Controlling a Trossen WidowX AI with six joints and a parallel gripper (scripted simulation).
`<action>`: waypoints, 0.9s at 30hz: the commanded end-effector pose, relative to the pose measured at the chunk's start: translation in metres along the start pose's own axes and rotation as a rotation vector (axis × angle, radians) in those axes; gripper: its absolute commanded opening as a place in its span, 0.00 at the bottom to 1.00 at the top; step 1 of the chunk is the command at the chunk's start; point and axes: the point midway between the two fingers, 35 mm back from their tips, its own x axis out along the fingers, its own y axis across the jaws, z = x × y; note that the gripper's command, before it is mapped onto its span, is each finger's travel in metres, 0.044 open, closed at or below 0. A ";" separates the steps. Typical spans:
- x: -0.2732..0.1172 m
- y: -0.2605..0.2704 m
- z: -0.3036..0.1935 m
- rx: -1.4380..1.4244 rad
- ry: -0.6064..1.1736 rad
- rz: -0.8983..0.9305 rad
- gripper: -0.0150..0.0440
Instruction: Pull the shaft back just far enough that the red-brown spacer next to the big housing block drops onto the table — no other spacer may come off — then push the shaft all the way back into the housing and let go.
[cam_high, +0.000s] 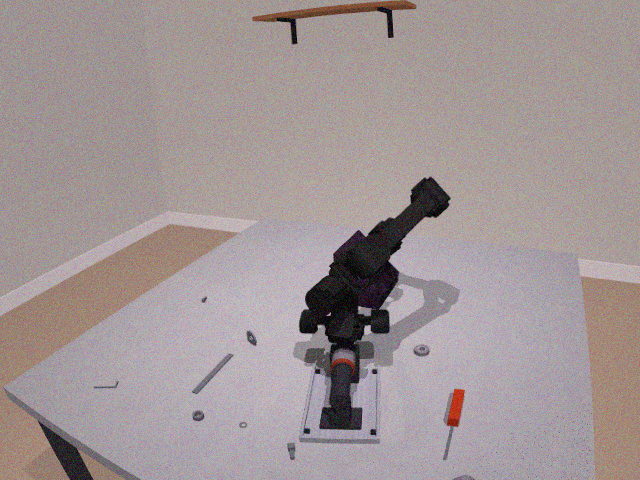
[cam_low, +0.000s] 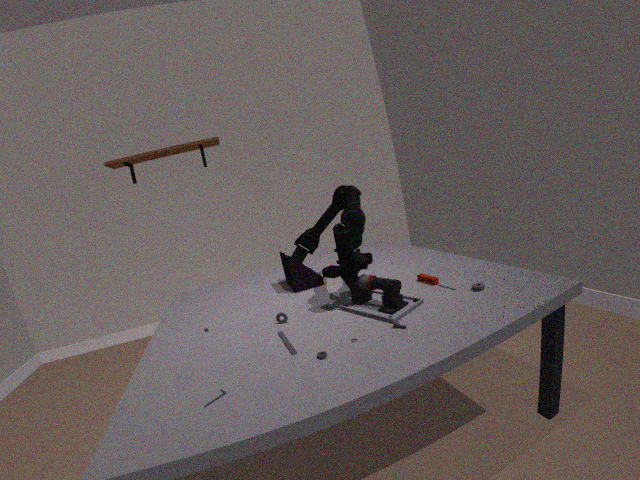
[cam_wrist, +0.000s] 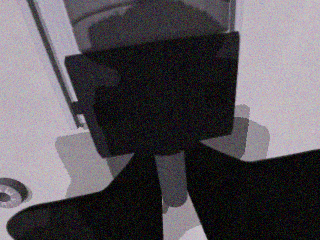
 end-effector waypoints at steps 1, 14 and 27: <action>0.000 0.001 0.000 -0.004 -0.001 0.003 0.25; 0.000 0.001 -0.007 0.003 -0.002 0.008 0.25; 0.000 0.001 -0.016 0.004 -0.001 0.008 0.25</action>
